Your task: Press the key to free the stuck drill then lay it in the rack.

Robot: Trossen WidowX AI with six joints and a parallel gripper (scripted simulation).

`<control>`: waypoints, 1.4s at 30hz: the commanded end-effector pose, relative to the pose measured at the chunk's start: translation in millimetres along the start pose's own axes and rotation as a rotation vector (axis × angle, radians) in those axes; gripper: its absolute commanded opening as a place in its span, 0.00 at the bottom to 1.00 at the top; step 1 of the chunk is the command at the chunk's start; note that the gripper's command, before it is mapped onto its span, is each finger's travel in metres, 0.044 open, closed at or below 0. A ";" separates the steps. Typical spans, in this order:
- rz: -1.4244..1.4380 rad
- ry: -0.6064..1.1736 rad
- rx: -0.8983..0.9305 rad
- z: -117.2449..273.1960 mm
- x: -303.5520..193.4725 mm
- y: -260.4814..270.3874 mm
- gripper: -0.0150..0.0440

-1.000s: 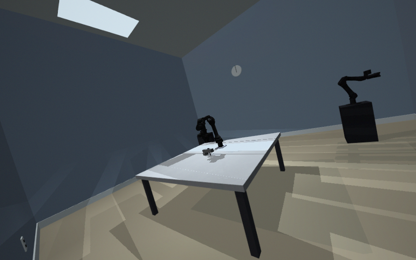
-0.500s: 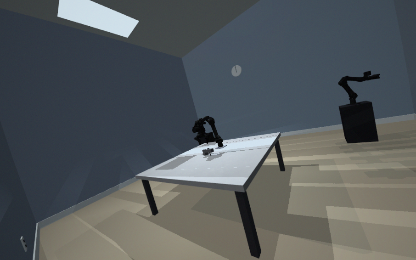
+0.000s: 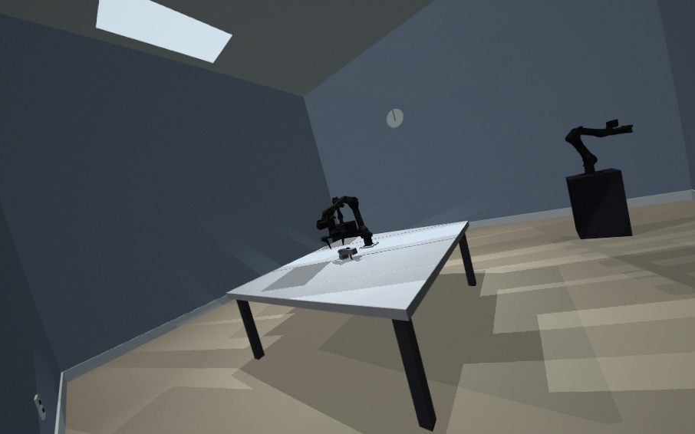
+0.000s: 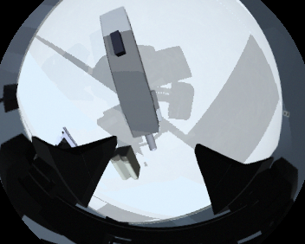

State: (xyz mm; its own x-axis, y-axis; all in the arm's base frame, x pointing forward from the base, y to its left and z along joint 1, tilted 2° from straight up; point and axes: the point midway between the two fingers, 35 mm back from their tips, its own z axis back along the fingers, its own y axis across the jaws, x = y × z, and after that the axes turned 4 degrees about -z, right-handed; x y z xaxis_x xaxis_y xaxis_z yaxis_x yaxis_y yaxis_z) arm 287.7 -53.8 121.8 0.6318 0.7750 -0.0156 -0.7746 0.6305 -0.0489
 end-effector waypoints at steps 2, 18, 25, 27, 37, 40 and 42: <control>0.362 -0.005 0.003 -25.3 -36.7 -3.1 1.00; 0.362 -0.005 0.003 -25.6 -36.6 -3.1 1.00; 0.362 -0.005 0.003 -33.8 -34.2 -2.7 1.00; 0.362 -0.005 0.003 -37.0 -33.3 -2.5 1.00; 0.362 -0.005 0.003 -52.7 -29.1 -0.8 1.00; 0.362 -0.005 0.004 -57.4 -27.9 0.0 1.00; 0.362 -0.005 0.004 -60.5 -27.2 0.5 1.00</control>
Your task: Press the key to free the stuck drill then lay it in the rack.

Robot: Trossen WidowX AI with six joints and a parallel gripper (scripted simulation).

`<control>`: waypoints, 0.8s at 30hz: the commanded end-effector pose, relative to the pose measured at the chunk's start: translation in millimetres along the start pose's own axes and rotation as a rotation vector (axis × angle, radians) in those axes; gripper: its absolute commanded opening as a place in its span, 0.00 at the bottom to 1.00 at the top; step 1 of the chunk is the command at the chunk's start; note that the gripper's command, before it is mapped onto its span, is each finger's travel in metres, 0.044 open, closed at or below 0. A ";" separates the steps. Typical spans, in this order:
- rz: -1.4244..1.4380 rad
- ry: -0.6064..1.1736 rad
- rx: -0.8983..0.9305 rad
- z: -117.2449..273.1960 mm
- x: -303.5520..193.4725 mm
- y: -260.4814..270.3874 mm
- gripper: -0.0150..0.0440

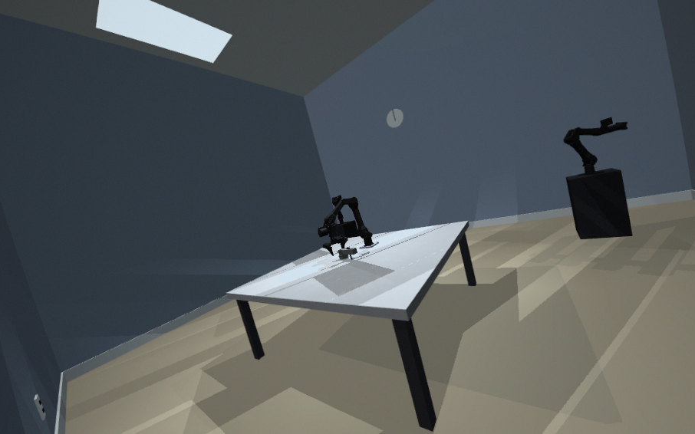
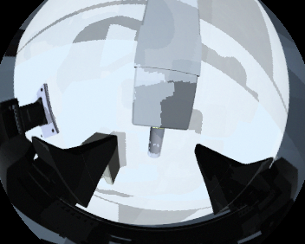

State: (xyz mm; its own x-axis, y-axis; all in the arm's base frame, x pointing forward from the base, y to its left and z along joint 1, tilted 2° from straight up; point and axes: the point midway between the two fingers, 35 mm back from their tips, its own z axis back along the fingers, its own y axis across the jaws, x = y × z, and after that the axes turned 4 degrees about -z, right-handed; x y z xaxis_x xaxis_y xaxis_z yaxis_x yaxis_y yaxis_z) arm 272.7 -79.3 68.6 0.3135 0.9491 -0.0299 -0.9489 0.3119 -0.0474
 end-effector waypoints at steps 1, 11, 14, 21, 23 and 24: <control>-0.003 -0.004 0.010 -8.3 2.4 2.0 1.00; -0.003 -0.004 0.010 -21.3 6.1 3.5 1.00; 0.001 0.000 0.004 -18.0 5.2 2.2 0.96; 0.001 0.000 0.004 -18.0 5.2 2.2 0.64; 0.001 0.000 0.004 -18.0 5.2 2.2 0.56; 0.001 0.000 0.004 -18.0 5.2 2.2 0.51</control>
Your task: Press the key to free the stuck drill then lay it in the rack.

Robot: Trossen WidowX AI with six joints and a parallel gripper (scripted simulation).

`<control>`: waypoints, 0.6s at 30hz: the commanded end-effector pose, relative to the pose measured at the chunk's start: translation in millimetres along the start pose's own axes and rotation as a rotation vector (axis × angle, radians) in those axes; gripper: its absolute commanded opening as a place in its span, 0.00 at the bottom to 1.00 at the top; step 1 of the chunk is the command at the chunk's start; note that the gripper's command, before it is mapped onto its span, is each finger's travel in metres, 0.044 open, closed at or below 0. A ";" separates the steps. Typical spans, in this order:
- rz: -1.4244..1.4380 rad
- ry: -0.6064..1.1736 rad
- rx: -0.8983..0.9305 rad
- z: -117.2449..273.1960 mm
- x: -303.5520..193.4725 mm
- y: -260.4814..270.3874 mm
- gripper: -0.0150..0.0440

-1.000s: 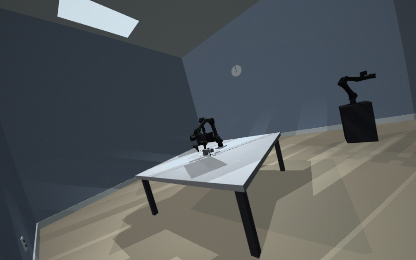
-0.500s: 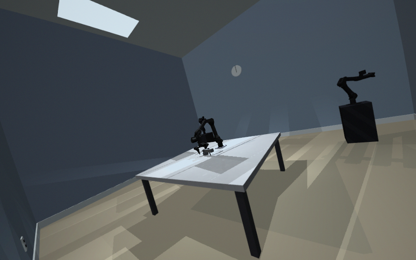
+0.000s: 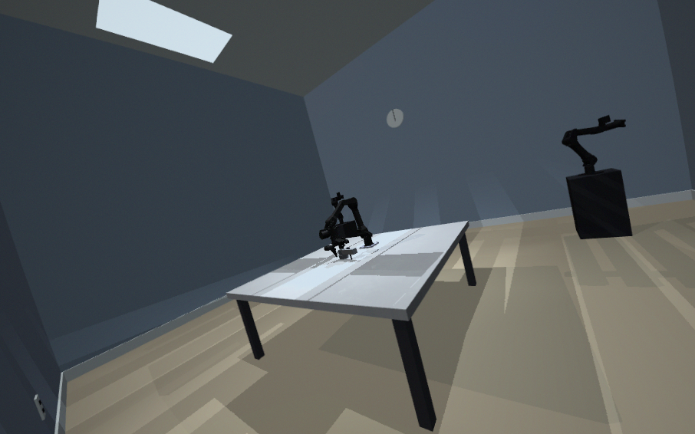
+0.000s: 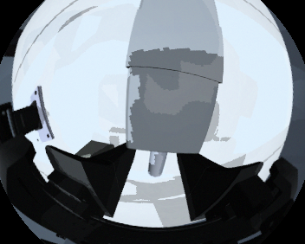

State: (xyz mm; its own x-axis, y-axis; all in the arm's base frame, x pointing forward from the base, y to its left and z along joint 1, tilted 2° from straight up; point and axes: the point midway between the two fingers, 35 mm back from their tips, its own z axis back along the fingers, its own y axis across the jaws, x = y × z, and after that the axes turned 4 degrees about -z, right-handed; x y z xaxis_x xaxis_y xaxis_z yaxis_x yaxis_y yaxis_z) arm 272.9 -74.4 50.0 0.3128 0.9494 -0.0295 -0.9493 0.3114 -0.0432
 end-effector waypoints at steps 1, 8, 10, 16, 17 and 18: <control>0.000 0.000 0.000 0.3 -0.1 -0.1 0.47; 0.000 0.000 0.000 0.3 -0.1 -0.1 0.29; 0.000 0.000 0.000 0.3 -0.1 -0.1 0.26; -0.003 -0.003 0.005 -0.2 -4.4 -0.2 0.25; -0.004 -0.003 0.006 -0.3 -5.7 -0.3 0.25; -0.004 -0.003 0.006 -0.4 -7.0 -0.3 0.25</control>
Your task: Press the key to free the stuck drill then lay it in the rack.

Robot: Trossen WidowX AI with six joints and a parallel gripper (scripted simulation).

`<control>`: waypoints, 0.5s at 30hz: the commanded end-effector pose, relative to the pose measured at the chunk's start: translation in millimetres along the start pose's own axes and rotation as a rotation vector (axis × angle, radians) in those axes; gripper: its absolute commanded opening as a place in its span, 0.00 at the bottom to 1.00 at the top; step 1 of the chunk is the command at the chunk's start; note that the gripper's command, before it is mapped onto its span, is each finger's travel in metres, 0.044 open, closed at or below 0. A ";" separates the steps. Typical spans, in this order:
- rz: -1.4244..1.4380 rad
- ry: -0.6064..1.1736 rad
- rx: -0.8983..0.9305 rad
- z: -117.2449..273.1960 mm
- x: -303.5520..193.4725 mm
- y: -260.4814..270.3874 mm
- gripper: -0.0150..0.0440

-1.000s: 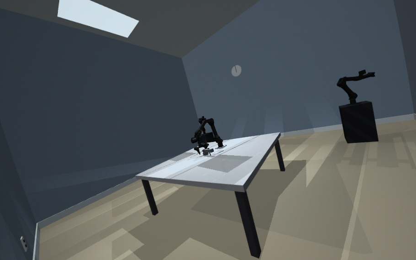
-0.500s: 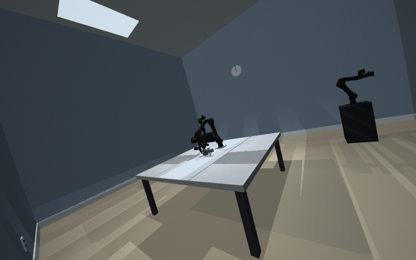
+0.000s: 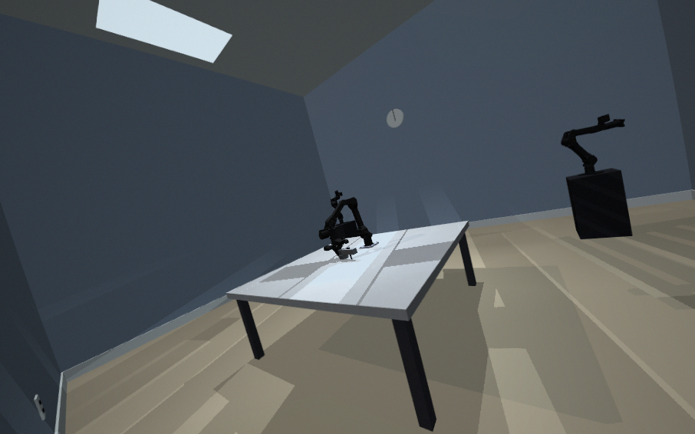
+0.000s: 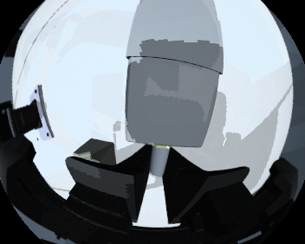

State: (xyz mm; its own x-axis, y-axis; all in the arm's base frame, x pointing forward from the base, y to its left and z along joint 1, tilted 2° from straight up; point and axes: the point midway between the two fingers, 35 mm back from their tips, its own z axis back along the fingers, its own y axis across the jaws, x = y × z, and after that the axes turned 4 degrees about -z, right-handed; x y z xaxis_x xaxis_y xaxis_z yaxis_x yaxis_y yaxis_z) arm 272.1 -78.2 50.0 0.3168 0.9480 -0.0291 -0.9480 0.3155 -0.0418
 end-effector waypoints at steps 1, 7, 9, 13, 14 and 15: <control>0.000 -0.003 0.004 -0.5 -4.6 0.0 0.25; 0.000 -0.002 0.004 -1.2 -14.4 -0.6 0.25; 0.000 -0.002 0.004 -1.4 -17.6 -0.9 0.25; 0.000 -0.001 0.004 -1.8 -24.1 -1.4 0.25; 0.000 -0.001 0.004 -1.9 -25.8 -1.6 0.25; 0.000 -0.001 0.004 -2.0 -27.6 -1.7 0.25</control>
State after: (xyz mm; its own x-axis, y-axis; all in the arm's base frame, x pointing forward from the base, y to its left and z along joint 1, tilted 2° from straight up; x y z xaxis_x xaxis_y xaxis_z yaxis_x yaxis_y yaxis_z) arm 265.3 -100.9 49.1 0.3191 0.9472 -0.0311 -0.9474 0.3180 -0.0361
